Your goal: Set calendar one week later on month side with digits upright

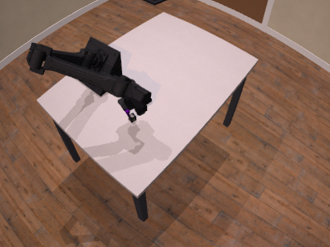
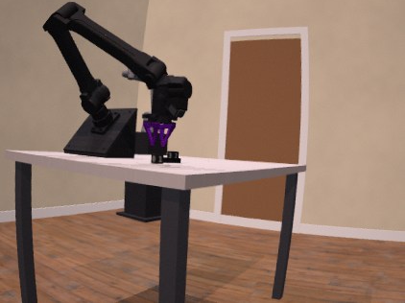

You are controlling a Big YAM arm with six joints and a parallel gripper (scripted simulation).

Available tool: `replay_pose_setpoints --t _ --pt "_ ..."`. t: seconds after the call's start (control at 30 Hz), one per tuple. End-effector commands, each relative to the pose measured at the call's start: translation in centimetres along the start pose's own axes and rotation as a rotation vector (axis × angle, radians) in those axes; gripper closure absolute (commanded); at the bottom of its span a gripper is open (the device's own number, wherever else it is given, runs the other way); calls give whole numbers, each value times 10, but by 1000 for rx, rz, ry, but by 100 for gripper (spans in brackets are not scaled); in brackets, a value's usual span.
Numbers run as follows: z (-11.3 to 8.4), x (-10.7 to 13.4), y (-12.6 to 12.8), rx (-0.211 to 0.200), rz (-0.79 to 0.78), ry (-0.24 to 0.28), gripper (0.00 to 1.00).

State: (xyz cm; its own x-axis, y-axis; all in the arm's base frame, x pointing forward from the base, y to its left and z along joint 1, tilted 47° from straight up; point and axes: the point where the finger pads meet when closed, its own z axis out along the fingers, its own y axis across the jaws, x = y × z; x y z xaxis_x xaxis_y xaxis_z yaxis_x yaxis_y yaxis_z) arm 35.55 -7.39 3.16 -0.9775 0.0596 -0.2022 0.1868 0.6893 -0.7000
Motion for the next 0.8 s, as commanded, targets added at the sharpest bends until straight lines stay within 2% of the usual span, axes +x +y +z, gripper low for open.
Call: replay_pose_setpoints --t 0.0,0.77 --pt "10 1 1 5 -20 1 56" --pt "21 1 2 4 -23 -1 56"
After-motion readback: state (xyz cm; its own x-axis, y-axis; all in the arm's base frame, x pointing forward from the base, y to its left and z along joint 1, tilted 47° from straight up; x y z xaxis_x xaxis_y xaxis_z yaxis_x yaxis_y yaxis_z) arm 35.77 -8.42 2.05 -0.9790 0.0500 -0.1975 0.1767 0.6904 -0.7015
